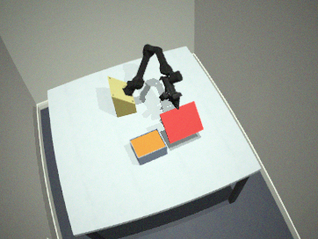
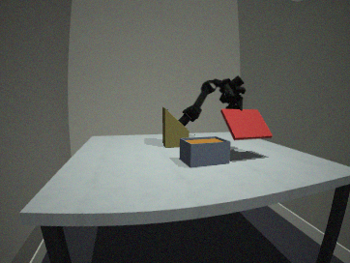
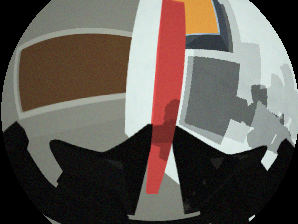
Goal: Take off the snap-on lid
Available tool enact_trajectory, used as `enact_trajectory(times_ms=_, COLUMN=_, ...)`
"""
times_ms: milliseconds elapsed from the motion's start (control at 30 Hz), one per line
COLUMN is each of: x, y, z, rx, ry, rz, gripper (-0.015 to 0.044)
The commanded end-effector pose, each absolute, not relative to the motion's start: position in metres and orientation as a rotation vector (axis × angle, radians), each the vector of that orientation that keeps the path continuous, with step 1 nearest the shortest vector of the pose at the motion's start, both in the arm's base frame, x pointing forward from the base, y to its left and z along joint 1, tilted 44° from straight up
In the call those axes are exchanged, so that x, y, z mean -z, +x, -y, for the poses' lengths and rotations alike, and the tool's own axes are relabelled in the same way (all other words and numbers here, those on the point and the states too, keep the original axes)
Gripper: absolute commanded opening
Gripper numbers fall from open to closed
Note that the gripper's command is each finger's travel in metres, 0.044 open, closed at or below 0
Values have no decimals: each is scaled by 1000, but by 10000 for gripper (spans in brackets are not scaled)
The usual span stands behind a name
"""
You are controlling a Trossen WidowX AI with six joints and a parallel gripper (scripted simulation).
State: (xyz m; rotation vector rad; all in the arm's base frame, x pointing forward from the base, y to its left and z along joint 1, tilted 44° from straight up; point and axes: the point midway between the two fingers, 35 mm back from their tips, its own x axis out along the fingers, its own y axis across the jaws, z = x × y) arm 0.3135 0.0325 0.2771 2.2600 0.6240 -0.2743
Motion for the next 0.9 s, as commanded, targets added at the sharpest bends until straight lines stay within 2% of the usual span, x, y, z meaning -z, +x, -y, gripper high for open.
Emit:
enact_trajectory(times_ms=0, x=-290, y=313, z=-36, rx=262, ry=2263, rz=-597, gripper=0)
enact_trajectory(times_ms=867, x=-319, y=307, z=-68, rx=258, ry=2266, rz=-597, gripper=0)
